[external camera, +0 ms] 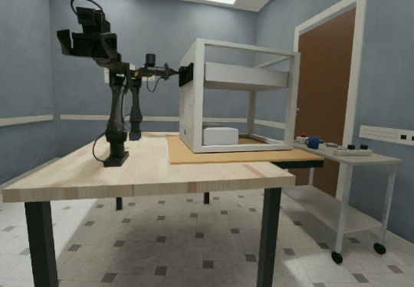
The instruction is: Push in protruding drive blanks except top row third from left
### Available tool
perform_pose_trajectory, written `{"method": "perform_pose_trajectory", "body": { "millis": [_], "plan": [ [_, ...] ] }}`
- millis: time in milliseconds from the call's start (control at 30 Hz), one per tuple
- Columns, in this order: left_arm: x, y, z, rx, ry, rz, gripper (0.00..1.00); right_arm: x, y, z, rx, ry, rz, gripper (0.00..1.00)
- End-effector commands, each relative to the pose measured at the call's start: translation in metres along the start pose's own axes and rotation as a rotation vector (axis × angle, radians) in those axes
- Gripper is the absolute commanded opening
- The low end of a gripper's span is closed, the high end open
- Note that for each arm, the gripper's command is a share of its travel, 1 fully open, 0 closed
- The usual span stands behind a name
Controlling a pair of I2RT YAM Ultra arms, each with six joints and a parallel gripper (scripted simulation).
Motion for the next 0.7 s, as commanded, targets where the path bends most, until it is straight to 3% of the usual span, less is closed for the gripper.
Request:
{"method": "perform_pose_trajectory", "body": {
  "millis": [0, 667],
  "plan": [
    [-0.005, -0.01, 0.0003, 0.005, 0.004, 0.001, 0.0, -0.0013, -0.004, -0.0049, 0.008, -0.025, 0.008, 1.0],
    [-0.0076, -0.0084, 0.0015, 0.001, 0.002, 0.0, 0.0, -0.0013, -0.004, -0.0049, 0.008, -0.025, 0.008, 1.0]
  ]
}}
Point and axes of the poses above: on each arm, the point where the finger pads meet when closed, its own x axis back along the fingers, its own y axis across the jaws, z = x × y, the point moved 3 cm from there along x, back along the fingers, and after that the axes turned 9 degrees about x, right-handed, at the moved point
